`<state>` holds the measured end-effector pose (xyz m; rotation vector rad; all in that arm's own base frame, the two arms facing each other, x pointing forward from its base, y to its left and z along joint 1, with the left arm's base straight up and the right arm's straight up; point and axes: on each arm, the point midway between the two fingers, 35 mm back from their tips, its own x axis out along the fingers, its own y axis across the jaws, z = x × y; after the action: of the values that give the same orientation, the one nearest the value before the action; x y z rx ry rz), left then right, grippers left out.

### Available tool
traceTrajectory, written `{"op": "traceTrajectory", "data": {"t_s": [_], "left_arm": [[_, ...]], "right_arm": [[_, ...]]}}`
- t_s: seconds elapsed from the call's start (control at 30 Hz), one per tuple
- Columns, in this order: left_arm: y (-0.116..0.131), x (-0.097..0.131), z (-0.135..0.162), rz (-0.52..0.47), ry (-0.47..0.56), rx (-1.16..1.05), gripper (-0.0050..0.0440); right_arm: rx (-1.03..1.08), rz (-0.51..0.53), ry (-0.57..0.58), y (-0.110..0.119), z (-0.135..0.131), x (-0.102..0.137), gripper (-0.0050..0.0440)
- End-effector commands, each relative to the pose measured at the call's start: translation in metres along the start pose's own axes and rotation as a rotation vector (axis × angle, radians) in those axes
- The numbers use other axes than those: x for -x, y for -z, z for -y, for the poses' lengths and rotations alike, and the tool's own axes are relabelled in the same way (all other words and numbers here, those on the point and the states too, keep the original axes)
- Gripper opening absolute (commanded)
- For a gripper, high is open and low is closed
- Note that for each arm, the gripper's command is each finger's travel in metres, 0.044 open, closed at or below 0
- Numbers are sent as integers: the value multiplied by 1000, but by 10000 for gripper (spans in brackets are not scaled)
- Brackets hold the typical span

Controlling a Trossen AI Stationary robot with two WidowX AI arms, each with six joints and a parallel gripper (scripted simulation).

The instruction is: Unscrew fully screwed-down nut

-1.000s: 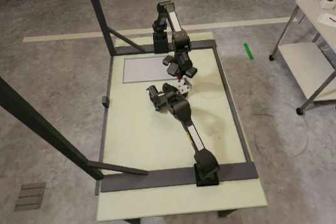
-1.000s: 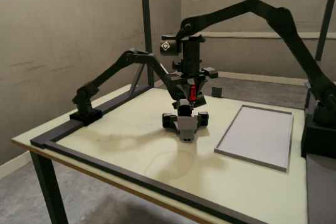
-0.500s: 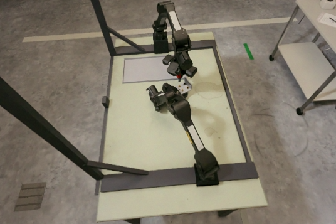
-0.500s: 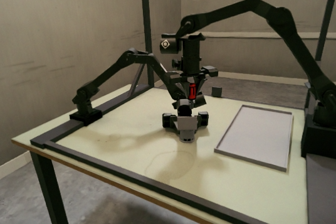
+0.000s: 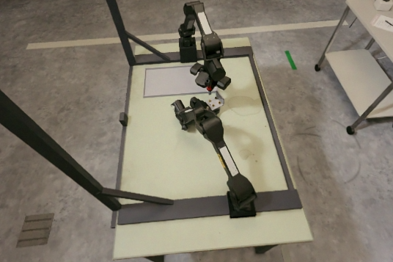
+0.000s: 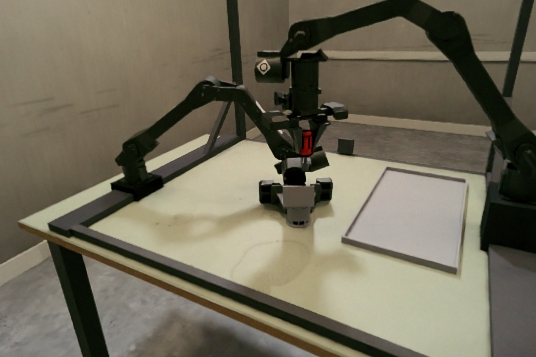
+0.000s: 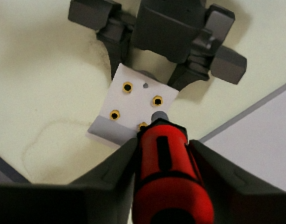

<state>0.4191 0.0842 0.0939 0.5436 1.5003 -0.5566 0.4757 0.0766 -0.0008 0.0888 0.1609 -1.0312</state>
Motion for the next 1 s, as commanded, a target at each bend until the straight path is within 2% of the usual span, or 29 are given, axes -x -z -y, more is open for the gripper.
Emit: {"op": "traceTrajectory", "data": {"t_s": [0.0, 0.4, 0.57, 0.97], "left_arm": [[-1, 17, -3, 28, -35, 1, 130], [-3, 52, -5, 171, -221, 0, 130], [-3, 52, -5, 171, -221, 0, 130], [-2, 87, -4, 311, -401, -1, 130]], "right_arm": [[-51, 5, -7, -23, -5, 2, 245], [-51, 5, -7, -23, -5, 2, 245], [-51, 5, -7, -23, -5, 2, 245], [-51, 5, -7, -23, -5, 2, 245]]}}
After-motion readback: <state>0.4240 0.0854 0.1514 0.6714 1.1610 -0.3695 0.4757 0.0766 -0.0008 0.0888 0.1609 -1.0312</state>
